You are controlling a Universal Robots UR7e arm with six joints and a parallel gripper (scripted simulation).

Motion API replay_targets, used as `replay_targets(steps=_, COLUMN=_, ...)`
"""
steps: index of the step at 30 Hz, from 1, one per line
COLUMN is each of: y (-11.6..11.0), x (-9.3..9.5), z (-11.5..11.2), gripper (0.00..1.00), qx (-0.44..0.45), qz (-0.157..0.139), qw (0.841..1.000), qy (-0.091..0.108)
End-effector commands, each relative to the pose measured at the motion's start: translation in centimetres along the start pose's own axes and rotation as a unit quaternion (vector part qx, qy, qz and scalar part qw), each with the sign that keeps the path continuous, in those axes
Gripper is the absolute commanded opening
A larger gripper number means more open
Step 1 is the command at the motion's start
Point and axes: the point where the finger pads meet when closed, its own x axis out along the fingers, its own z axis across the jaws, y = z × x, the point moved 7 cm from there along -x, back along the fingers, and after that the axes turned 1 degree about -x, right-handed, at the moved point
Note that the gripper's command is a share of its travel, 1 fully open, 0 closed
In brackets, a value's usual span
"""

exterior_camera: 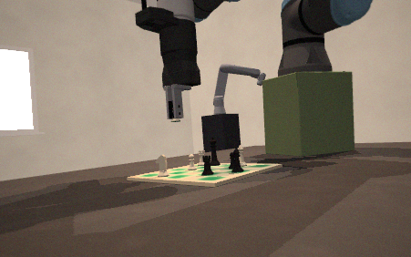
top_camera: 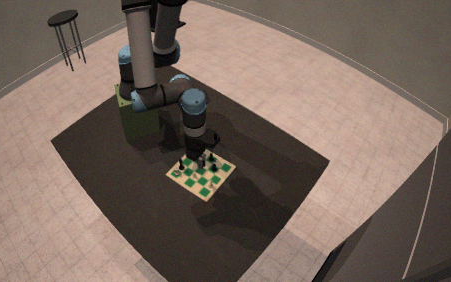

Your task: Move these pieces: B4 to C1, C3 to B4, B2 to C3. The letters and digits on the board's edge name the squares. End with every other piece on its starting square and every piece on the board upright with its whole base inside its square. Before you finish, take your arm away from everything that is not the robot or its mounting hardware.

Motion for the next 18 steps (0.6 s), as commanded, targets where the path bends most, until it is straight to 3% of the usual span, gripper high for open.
replay_targets(steps=1, y=0.0, x=0.0, z=0.0, gripper=0.0, qx=0.0, qz=0.001, qw=1.0, qy=0.0)
replay_targets(steps=10, y=0.0, x=0.6, z=0.0, gripper=0.0, qx=0.01, qz=0.0, qw=1.0, qy=0.0)
replay_targets(steps=18, y=0.1, x=3.2, z=0.0, gripper=0.0, qx=0.01, qz=0.0, qw=1.0, qy=0.0)
